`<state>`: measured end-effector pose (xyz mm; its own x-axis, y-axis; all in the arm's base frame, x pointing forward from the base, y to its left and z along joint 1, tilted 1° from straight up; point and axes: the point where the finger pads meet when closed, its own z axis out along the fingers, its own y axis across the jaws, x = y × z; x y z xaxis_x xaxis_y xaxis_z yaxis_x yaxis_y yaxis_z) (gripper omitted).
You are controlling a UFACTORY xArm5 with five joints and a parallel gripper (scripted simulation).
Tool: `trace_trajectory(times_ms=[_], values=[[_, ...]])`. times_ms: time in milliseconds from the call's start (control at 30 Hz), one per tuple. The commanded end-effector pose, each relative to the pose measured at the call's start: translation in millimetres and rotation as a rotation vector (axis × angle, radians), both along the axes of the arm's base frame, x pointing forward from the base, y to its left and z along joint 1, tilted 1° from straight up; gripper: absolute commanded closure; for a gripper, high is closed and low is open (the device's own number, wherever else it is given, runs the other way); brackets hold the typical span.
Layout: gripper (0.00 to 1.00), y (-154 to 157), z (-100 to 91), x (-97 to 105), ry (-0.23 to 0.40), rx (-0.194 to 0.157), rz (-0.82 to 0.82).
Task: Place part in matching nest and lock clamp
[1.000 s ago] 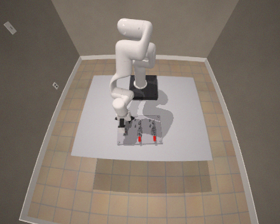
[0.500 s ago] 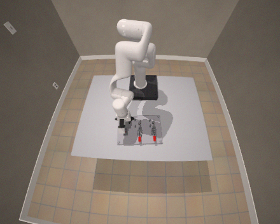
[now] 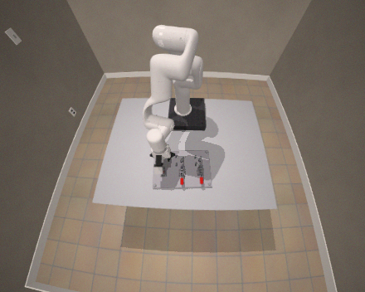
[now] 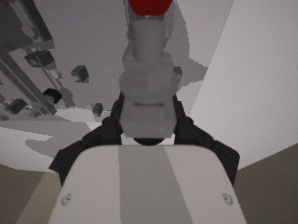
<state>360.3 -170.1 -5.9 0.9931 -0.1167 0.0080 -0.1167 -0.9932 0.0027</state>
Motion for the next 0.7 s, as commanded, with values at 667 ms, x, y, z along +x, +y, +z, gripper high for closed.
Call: trace_trajectory(times_ms=[667], values=[[1.00, -3.0, 1.1, 3.1, -0.003, -0.001, 0.000]])
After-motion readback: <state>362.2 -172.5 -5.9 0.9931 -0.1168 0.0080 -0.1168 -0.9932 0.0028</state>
